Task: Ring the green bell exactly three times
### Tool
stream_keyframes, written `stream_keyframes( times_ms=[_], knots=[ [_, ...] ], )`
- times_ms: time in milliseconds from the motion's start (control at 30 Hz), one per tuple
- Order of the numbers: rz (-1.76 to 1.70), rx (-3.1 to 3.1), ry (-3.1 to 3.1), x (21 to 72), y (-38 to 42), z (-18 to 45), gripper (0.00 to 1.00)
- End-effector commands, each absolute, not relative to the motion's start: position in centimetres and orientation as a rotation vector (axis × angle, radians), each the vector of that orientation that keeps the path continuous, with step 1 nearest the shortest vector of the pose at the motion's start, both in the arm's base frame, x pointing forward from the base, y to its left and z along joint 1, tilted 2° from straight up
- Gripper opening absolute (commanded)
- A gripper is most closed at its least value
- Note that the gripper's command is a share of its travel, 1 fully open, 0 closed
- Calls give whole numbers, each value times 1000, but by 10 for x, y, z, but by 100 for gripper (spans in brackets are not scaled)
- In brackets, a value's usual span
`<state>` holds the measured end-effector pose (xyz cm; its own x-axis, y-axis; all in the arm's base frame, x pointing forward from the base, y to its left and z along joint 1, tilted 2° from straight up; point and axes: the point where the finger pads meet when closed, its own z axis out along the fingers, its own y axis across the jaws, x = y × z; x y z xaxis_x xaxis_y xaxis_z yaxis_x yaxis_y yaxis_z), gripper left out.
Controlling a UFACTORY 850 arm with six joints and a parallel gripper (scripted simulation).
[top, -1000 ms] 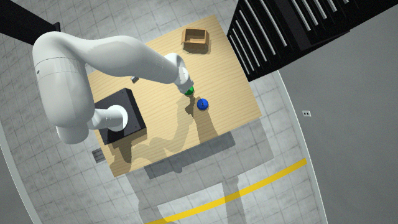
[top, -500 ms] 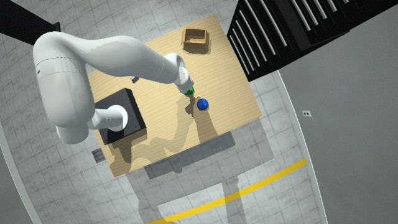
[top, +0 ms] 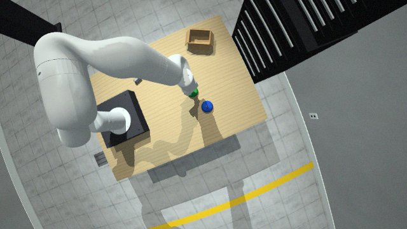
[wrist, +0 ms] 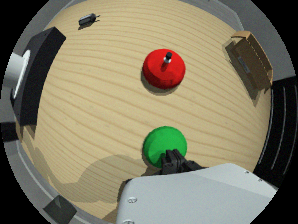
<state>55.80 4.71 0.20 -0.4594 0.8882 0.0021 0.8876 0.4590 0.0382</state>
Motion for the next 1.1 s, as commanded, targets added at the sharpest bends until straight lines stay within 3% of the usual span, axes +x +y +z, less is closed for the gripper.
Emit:
stream_keyframes(
  times_ms=[0, 1067],
  knots=[
    [54, 1623, 2667, 558, 47, 2, 0],
    [54, 1623, 2667, 558, 47, 7, 0]
  ],
)
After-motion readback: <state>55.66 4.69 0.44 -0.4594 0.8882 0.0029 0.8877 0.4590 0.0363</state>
